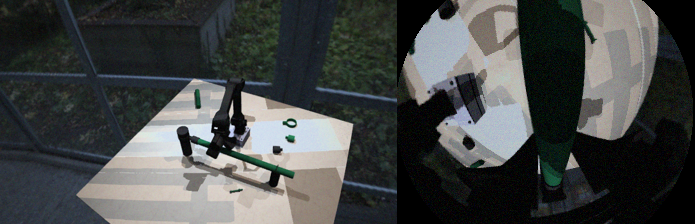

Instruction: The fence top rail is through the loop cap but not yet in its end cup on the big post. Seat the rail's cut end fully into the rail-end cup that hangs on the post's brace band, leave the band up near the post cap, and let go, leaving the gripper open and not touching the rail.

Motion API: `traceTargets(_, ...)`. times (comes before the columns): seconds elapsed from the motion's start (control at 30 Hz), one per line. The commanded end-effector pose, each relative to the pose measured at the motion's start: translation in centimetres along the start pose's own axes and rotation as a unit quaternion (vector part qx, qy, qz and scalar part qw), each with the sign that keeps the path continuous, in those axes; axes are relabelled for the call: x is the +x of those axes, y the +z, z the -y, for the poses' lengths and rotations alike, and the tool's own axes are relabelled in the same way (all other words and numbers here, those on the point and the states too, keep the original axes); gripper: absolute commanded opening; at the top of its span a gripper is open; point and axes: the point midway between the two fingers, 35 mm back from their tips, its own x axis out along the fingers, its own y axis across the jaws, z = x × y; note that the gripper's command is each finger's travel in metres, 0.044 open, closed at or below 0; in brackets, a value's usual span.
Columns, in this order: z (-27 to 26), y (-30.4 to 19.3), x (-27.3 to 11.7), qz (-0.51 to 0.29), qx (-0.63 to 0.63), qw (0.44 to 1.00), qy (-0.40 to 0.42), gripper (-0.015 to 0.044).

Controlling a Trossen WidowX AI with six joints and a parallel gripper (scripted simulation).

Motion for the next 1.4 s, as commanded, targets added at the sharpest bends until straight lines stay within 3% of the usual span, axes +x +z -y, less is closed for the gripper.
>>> traceTargets(0.0, 0.1, -0.5, -0.1, -0.007, 0.001, 1.0, -0.003, 0.0)
traceTargets(1.37, 0.0, -2.1, 0.2, -0.008, 0.001, 1.0, -0.003, 0.0)
